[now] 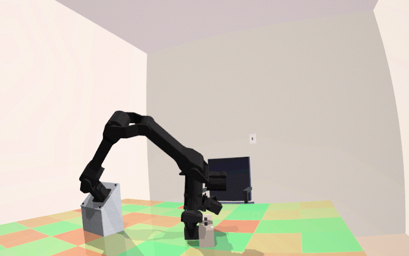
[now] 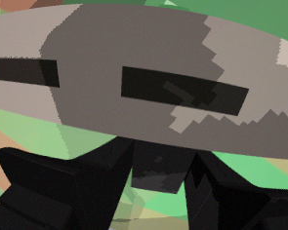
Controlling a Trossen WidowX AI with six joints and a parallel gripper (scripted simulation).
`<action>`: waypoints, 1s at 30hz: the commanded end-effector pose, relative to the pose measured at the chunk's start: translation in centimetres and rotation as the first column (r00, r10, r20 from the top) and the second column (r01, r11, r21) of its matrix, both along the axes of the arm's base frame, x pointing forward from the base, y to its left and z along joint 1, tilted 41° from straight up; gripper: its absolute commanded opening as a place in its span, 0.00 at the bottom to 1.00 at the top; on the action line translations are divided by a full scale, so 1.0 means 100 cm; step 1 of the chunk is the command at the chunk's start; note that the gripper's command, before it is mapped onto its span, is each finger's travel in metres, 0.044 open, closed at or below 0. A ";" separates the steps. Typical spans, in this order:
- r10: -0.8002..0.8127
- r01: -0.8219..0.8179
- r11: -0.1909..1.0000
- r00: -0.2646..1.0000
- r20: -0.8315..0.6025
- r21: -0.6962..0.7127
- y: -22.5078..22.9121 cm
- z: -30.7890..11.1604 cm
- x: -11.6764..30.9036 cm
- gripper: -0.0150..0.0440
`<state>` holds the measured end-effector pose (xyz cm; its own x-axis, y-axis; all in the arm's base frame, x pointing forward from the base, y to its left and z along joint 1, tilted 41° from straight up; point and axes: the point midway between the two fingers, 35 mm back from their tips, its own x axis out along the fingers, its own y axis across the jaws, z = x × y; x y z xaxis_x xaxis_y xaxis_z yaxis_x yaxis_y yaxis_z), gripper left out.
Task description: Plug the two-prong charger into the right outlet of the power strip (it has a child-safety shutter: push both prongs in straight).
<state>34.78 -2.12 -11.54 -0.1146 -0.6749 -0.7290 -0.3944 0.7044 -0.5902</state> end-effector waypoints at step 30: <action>0.000 0.000 1.000 1.000 0.006 0.001 0.000 0.000 0.000 0.25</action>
